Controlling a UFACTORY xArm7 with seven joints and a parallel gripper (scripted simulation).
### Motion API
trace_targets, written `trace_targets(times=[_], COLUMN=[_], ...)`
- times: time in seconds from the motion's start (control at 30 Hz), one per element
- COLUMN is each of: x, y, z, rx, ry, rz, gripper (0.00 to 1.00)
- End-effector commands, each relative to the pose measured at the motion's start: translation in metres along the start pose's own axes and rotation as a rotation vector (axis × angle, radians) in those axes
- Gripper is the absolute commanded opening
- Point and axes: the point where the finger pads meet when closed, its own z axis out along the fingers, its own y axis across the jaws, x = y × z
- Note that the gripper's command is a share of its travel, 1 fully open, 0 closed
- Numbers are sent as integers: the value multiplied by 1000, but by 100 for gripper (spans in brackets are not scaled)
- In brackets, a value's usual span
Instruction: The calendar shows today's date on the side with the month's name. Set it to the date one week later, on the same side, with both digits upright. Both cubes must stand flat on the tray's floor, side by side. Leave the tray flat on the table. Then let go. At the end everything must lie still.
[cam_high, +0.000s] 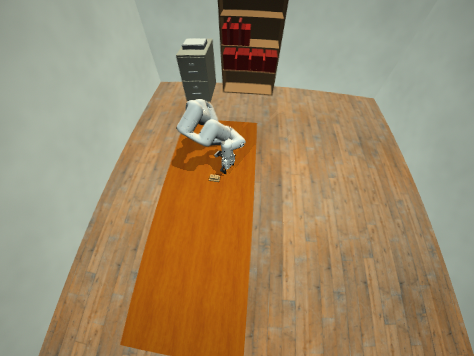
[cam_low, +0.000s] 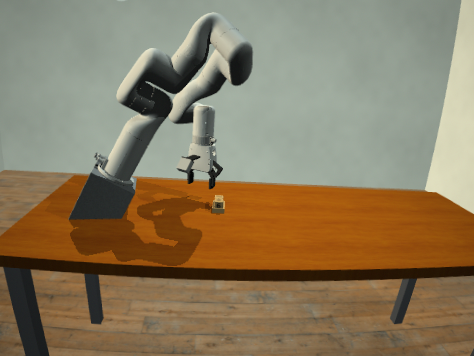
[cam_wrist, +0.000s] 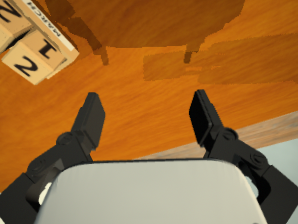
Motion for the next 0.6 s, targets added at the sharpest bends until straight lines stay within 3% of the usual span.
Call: trace_targets(times=[0.0,0.57], x=[-1,-1], y=[0,0], z=[0,-2], rx=[1,1], ry=[-1,-1], rz=[0,0], gripper=[100,100])
